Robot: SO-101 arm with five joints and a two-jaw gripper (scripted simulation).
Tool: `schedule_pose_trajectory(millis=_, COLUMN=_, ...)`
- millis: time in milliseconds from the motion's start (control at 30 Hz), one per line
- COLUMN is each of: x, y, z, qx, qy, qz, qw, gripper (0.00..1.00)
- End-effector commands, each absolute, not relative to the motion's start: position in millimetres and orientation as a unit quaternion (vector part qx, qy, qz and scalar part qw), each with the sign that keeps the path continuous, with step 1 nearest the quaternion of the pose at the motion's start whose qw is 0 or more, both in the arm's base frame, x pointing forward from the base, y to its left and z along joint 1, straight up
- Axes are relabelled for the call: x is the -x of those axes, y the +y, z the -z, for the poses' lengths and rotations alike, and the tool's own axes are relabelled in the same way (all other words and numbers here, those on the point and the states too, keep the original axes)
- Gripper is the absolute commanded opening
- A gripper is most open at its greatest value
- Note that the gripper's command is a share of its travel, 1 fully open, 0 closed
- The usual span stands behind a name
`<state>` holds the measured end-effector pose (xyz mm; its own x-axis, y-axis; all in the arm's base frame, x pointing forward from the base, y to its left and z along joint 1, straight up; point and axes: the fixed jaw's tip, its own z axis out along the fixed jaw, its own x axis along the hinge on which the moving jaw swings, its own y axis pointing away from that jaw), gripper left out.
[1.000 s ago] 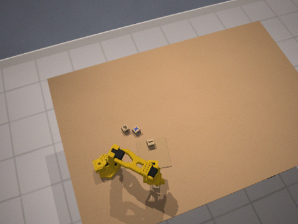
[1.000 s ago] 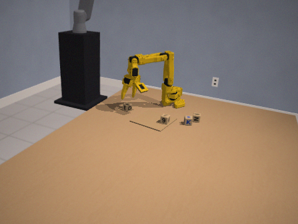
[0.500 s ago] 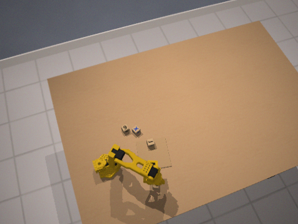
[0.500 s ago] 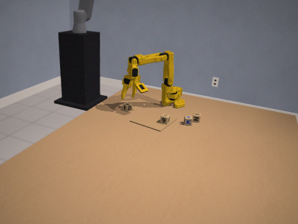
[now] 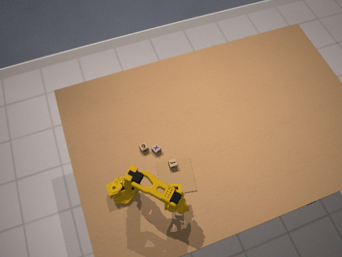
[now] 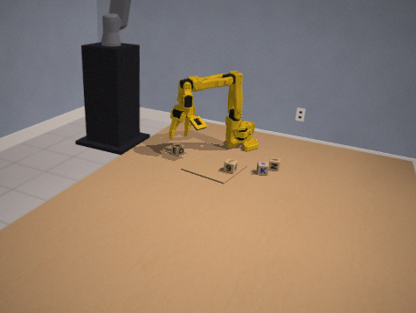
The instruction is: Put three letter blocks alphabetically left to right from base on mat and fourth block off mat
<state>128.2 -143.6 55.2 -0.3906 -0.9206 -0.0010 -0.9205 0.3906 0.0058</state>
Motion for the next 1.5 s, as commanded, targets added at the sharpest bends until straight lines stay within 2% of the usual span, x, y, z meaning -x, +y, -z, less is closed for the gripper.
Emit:
schedule_pose_trajectory(millis=0, x=-133.5, y=-150.2, z=-64.3, qx=-0.552, qy=-0.833, qz=-0.032, qw=-0.005, gripper=0.35)
schedule_pose_trajectory(millis=767, x=-135.2, y=-152.0, z=-34.7, qx=-0.552, qy=-0.833, qz=-0.032, qw=-0.005, gripper=0.35)
schedule_pose_trajectory(millis=1467, x=-134.9, y=-151.8, z=-26.4, qx=-0.552, qy=-0.833, qz=-0.032, qw=-0.005, gripper=0.35)
